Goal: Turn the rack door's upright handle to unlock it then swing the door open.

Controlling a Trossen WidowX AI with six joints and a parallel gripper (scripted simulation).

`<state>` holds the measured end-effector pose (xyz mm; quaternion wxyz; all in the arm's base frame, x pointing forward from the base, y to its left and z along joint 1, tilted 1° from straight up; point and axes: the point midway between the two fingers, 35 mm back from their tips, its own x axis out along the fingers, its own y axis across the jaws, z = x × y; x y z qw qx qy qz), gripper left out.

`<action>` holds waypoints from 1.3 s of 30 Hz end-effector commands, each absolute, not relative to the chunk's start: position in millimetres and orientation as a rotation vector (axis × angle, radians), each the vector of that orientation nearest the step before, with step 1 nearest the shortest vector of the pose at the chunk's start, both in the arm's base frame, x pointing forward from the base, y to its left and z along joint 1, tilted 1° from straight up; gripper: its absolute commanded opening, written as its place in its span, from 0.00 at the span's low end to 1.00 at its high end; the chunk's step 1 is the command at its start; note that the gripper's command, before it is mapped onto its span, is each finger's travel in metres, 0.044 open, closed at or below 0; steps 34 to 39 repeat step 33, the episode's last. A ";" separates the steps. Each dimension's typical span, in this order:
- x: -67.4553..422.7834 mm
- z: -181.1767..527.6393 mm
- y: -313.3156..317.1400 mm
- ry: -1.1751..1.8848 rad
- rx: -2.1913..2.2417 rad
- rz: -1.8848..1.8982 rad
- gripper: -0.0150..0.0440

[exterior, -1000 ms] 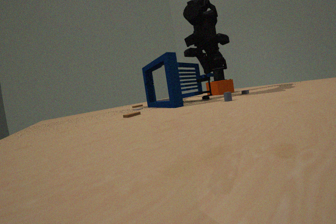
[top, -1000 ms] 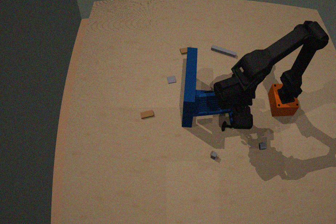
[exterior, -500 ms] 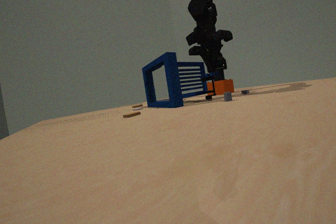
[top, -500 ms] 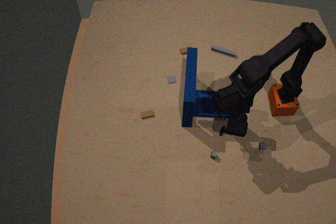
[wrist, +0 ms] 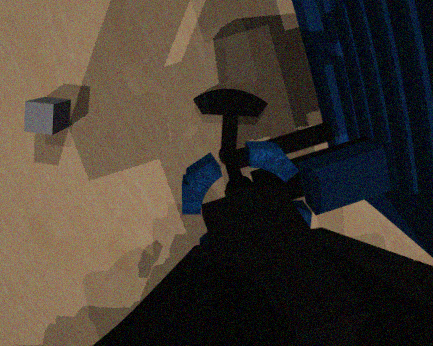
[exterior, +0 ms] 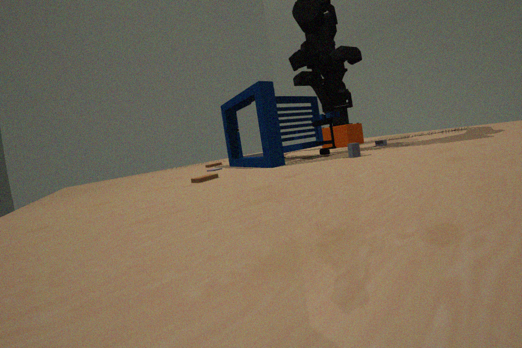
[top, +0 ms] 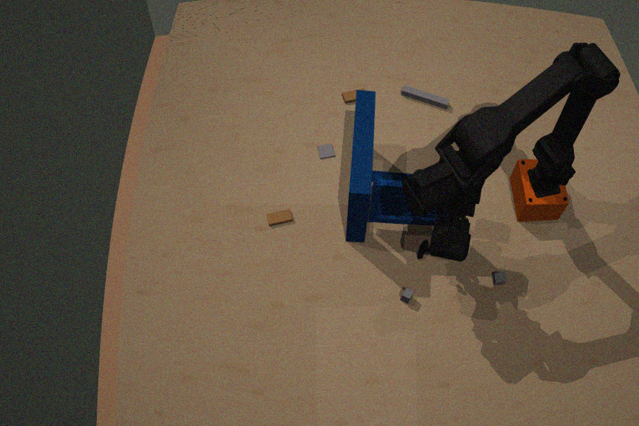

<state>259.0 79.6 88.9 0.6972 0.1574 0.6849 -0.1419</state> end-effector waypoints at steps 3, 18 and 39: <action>259.4 88.3 80.0 1.529 0.357 -0.321 0.72; 260.7 105.8 80.1 1.529 0.355 -0.319 0.74; 260.8 126.9 79.8 1.528 0.353 -0.317 0.74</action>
